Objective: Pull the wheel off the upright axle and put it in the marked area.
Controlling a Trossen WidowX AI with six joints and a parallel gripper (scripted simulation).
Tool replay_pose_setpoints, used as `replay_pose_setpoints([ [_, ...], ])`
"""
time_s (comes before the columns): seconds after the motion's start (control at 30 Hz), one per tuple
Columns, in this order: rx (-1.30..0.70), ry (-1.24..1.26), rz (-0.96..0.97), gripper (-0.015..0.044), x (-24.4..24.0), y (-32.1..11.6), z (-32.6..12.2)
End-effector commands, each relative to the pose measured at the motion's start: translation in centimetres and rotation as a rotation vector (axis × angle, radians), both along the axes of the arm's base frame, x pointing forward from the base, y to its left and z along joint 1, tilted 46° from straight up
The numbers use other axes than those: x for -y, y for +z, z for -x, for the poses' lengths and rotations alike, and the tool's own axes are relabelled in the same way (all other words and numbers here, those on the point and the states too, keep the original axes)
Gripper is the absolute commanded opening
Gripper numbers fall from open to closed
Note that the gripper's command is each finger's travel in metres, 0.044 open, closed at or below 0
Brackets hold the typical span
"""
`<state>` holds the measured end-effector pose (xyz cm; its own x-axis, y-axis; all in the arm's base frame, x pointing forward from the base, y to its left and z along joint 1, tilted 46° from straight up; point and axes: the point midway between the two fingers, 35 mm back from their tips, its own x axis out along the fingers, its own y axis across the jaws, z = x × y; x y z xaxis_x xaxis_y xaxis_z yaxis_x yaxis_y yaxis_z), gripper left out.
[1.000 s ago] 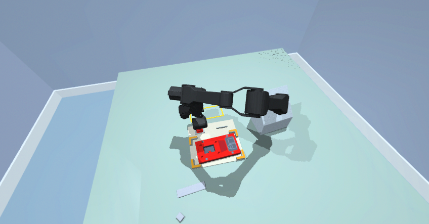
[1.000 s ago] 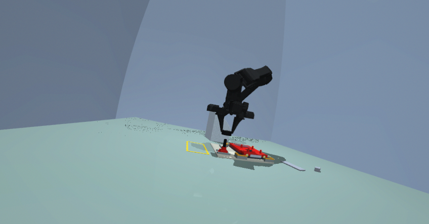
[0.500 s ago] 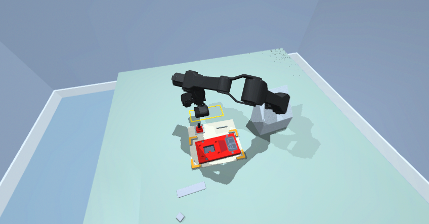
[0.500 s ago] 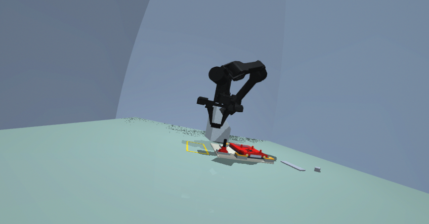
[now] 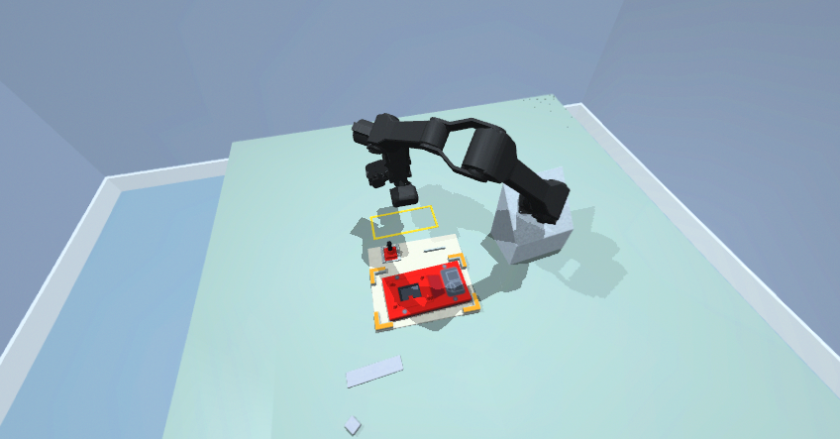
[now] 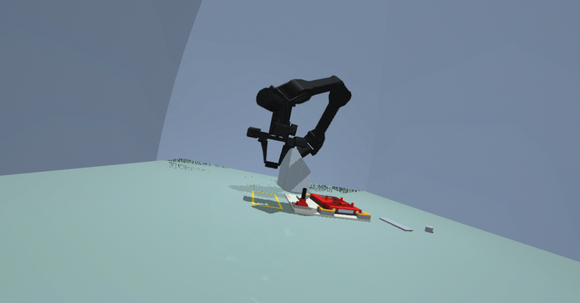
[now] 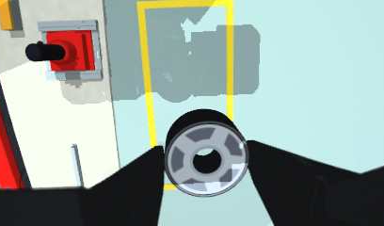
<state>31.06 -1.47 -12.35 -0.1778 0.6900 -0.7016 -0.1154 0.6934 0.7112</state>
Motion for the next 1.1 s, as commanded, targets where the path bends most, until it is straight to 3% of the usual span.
replay_pose_setpoints([
  [0.0, -0.002, 0.013, -0.001, 0.0, -0.8, -0.7, 0.4],
  [0.7, -0.003, 0.013, -0.006, 0.0, -7.3, -7.1, 2.2],
  [1.07, -0.003, 0.022, -0.002, 0.0289, -7.0, -6.8, 2.0],
])
